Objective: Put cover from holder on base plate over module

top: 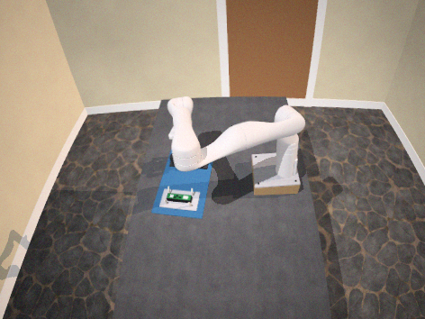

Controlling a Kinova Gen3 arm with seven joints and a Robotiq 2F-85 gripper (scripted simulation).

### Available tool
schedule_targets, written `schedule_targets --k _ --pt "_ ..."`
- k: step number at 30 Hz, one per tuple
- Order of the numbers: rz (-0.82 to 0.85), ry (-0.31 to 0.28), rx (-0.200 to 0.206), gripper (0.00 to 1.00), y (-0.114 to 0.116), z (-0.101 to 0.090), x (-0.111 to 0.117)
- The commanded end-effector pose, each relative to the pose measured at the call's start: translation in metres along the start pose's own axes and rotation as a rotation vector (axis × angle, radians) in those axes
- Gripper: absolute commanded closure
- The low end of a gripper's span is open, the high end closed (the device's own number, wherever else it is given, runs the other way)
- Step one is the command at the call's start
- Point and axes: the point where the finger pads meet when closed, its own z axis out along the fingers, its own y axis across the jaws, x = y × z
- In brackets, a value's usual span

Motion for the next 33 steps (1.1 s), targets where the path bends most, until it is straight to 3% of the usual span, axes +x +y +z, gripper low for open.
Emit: schedule_targets --k 1,24,33 --pt "0.0 0.001 0.001 1.0 0.0 -0.001 0.0" --pt "0.0 0.002 0.0 1.0 0.0 -0.001 0.001" --pt "0.0 0.002 0.0 1.0 0.0 -0.028 0.0"
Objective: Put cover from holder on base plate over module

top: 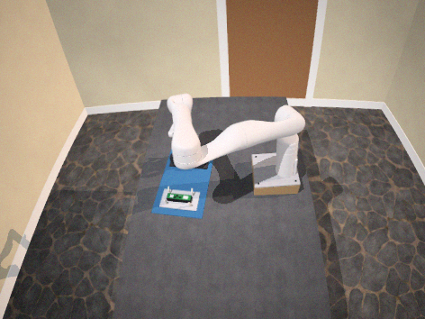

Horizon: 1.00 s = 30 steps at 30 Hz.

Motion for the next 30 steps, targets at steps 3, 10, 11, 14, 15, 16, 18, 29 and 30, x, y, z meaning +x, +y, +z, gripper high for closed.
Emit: schedule_targets --k 3,10,11,14,15,16,18,29,30 --pt "0.004 0.005 0.004 1.0 -0.002 -0.016 0.001" --pt "-0.002 0.006 0.001 1.0 0.0 -0.019 0.001" --pt "-0.002 0.006 0.001 1.0 0.0 -0.022 0.001" --pt "-0.002 0.006 0.001 1.0 0.0 -0.031 0.001" --pt "-0.002 0.006 0.001 1.0 0.0 -0.034 0.001" --pt "-0.002 0.006 0.001 1.0 0.0 -0.037 0.001" --pt "-0.002 0.006 0.001 1.0 0.0 -0.043 0.001" --pt "-0.009 0.007 -0.001 0.99 0.001 -0.041 0.001" --pt "-0.009 0.007 -0.001 0.99 0.001 -0.041 0.001"
